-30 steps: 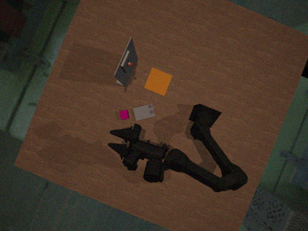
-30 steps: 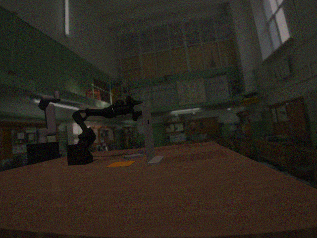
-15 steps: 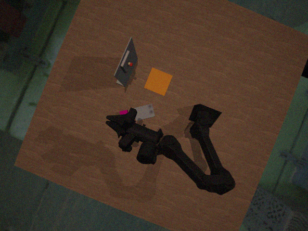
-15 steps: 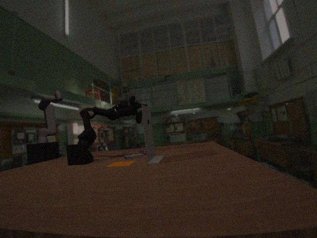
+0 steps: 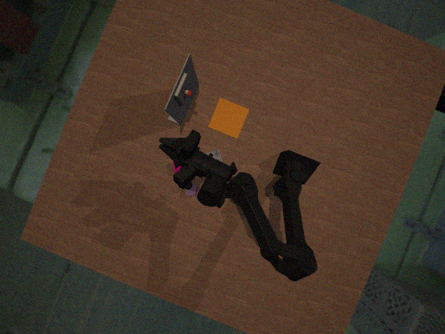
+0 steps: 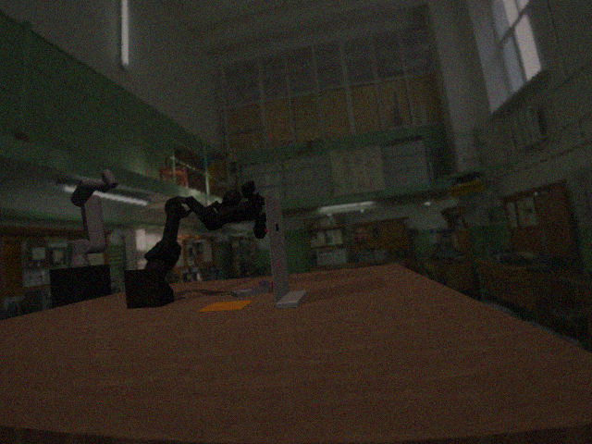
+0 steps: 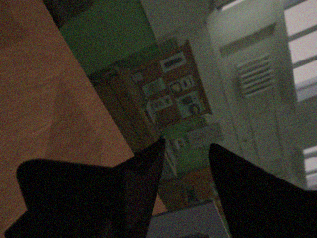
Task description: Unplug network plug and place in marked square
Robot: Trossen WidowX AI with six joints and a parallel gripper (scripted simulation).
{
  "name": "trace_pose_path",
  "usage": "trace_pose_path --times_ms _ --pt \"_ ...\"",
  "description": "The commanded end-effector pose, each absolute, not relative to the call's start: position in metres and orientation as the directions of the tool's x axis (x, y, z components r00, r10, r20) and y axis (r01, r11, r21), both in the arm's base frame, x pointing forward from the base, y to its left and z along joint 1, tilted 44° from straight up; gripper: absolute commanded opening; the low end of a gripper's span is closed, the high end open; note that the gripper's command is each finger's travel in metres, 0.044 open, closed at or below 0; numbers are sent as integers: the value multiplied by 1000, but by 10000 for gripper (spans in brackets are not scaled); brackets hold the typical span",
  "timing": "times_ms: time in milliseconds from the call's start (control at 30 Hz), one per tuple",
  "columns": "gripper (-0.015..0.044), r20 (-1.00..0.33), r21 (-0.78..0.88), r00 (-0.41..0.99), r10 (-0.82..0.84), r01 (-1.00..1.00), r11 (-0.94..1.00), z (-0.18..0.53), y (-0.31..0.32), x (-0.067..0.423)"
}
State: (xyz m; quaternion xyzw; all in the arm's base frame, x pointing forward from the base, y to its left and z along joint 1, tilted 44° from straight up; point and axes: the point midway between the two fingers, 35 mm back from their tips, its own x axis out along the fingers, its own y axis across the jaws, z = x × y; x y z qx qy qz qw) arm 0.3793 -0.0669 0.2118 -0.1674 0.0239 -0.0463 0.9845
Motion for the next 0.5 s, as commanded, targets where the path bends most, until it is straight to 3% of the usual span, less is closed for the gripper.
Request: trace_pose_path --times_ms 0,467 --pt "156 -68 -380 992 -108 74 922 183 -77 379" --pt "156 -132 -512 981 -141 54 857 117 -106 367"
